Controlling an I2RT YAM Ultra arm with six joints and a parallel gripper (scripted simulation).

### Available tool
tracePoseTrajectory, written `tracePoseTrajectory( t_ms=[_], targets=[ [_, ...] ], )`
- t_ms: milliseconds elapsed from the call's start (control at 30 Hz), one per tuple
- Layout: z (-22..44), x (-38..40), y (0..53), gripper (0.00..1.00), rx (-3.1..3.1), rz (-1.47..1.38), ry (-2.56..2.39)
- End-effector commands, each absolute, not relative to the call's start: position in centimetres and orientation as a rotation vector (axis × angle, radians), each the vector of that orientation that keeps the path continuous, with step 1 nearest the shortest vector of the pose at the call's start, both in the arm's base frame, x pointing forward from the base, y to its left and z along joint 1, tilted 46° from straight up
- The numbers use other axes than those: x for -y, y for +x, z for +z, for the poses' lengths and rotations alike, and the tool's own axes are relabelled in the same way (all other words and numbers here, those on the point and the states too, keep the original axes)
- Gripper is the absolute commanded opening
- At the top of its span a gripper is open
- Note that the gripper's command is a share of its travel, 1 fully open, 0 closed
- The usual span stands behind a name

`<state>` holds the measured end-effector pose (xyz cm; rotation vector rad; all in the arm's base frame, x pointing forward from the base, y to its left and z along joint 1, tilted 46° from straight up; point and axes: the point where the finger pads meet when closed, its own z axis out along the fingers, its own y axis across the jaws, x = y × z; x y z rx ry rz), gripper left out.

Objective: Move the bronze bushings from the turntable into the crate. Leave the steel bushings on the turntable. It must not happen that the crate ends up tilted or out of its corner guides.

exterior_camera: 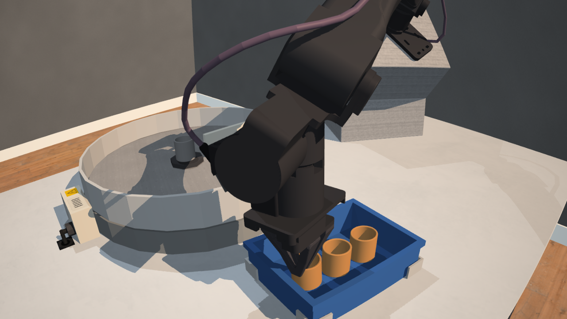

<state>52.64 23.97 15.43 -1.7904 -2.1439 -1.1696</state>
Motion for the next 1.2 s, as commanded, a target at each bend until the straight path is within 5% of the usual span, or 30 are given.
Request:
tracePoseTrajectory(
  t_ms=[0,1167],
  targets=[
    [16.12,-22.67,53.73,0.00,2.138,-1.193,-1.818],
    [15.89,-22.66,53.99,0.00,2.140,-1.191,-1.824]
  ],
)
